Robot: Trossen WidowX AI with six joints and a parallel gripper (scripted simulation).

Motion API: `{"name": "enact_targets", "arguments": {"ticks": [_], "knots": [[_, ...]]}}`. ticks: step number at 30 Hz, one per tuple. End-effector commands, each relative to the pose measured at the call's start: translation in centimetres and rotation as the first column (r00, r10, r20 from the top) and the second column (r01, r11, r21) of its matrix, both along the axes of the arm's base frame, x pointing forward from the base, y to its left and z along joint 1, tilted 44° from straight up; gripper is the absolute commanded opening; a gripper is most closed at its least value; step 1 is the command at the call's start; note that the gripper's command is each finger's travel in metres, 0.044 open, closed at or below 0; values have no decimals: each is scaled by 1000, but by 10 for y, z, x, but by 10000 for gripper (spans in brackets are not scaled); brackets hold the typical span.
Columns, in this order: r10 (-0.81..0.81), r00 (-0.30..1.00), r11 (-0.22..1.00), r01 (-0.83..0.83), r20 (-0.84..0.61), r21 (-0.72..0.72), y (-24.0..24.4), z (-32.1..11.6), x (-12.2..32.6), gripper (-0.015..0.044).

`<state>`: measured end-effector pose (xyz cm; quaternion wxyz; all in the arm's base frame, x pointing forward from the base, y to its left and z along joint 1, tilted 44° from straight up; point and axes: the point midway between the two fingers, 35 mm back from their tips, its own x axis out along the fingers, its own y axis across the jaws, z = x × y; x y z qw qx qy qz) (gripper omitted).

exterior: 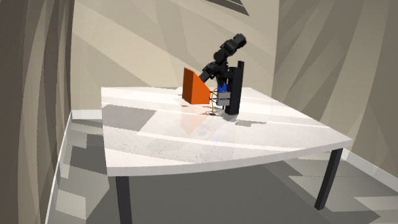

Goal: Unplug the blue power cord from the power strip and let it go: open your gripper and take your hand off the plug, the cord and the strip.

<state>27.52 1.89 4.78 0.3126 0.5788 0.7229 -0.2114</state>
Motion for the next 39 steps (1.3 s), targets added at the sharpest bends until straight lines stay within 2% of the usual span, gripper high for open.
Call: {"name": "enact_targets", "arguments": {"ticks": [1,19,25,39], "knots": [[-11,1000,999,12,12,-41,-18,-11,7,0],[-12,1000,999,13,11,-41,-42,-28,12,0],[-3,1000,999,4,9,-37,-33,-24,9,158],[-13,1000,999,13,9,-36,-38,-19,11,160]]}}
